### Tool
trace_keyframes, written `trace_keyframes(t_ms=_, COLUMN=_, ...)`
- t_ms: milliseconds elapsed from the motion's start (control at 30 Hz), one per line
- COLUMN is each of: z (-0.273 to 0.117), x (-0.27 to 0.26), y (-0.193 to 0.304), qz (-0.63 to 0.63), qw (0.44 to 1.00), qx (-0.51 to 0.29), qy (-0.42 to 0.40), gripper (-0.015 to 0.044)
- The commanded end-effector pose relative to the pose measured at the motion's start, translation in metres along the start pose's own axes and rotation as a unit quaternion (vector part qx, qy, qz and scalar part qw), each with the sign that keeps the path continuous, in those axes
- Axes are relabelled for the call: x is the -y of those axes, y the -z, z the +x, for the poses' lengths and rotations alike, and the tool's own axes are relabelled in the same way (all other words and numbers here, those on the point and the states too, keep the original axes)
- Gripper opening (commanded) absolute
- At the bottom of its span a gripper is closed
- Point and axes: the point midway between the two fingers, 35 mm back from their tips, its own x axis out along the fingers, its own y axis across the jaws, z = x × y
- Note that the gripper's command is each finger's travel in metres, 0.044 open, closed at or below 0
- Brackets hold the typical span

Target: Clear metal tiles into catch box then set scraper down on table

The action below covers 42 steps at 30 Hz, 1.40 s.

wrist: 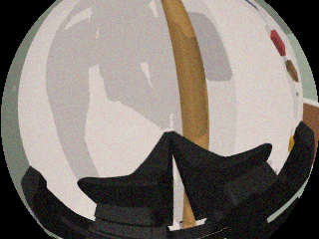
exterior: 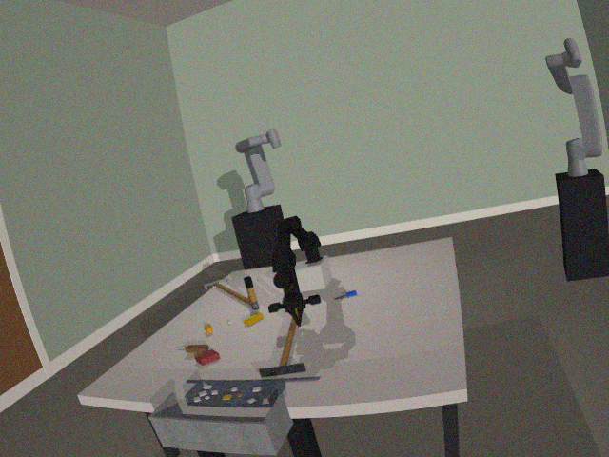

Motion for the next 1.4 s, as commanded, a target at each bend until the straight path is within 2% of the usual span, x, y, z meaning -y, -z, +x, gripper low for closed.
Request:
trace_keyframes(t_ms=0, z=0.0, x=0.012, y=-0.002, qz=0.003, qw=1.0, qx=0.003, qy=0.003, gripper=0.0)
trace_keyframes(t_ms=200, z=-0.005, x=0.004, y=-0.002, qz=0.0, qw=1.0, qx=0.0, qy=0.0, gripper=0.0)
trace_keyframes(t_ms=1000, z=-0.096, x=0.003, y=-0.019, qz=0.0, qw=1.0, qx=0.0, qy=0.0, gripper=0.0)
trace_keyframes(t_ms=1367, z=-0.097, x=0.003, y=-0.019, qz=0.0, qw=1.0, qx=0.0, qy=0.0, gripper=0.0)
